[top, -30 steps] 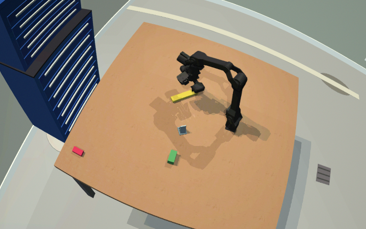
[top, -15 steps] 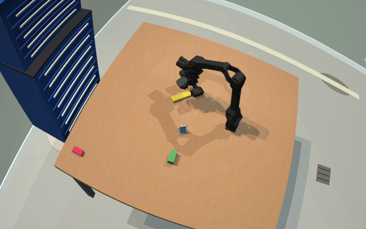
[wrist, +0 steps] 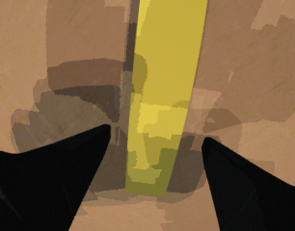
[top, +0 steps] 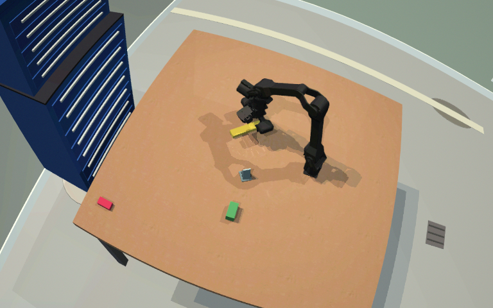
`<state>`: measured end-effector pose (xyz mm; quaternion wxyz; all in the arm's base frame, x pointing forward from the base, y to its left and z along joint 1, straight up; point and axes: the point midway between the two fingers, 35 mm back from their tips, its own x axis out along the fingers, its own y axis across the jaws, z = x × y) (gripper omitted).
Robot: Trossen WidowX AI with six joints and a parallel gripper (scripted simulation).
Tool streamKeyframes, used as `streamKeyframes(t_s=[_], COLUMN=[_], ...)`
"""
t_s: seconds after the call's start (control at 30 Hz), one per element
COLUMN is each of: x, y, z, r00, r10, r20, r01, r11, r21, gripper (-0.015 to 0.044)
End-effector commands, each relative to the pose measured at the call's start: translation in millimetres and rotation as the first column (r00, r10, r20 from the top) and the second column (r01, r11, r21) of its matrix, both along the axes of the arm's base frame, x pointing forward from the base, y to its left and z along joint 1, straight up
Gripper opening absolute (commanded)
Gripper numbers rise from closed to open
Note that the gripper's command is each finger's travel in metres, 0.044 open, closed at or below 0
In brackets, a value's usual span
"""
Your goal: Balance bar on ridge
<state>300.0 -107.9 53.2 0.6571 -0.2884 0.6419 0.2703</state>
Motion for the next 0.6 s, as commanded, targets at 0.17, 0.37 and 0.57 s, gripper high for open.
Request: streamKeyframes(t_s=[0.17, 0.37, 0.57], x=[-1.6, -1.6, -1.3], y=[1.3, 1.3, 0.5], z=[-5.3, -5.3, -4.2], r00=[1.0, 1.0, 1.0], r10=[-0.006, -0.006, 0.0], r20=[-0.005, -0.005, -0.005], r01=[0.006, 0.006, 0.0], r11=[1.0, 1.0, 1.0], r21=[0.006, 0.006, 0.002], gripper=[0.0315, 0.0315, 0.0236])
